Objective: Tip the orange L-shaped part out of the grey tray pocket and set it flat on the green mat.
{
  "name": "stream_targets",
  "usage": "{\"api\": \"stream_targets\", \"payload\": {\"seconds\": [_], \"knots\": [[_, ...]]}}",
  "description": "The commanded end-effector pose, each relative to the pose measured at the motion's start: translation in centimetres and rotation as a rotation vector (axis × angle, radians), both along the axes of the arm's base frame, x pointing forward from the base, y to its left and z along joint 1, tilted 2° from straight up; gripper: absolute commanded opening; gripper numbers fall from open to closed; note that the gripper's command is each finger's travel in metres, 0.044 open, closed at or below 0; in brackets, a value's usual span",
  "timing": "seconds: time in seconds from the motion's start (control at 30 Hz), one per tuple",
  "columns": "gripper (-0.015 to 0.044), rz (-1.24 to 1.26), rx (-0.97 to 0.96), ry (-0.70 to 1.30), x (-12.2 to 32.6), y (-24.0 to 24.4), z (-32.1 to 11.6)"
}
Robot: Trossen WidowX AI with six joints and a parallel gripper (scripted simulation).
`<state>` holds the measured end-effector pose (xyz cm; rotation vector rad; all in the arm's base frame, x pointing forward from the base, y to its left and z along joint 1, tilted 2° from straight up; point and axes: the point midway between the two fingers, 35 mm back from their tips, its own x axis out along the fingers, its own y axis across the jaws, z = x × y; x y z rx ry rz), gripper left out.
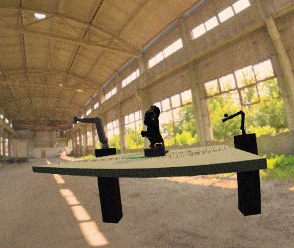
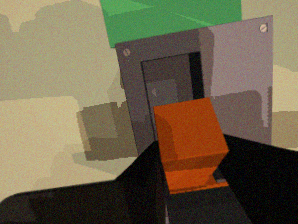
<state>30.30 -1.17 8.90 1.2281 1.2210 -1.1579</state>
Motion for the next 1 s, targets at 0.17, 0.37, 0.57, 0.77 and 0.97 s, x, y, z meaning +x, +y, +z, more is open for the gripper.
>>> {"api": "stream_targets", "payload": {"seconds": [0.17, 0.37, 0.57, 0.77, 0.97], "knots": [[0.0000, -0.002, 0.000, -0.006, 0.1, 0.0, 1.6], [0.0000, -0.002, 0.000, -0.005, 0.0, -0.1, 2.5], [0.0000, -0.003, 0.000, -0.005, 0.0, -0.1, 3.4], [0.0000, -0.003, 0.000, -0.004, 0.0, -0.1, 4.3], [0.0000, -0.003, 0.000, -0.004, -0.1, -0.2, 5.3]]}}
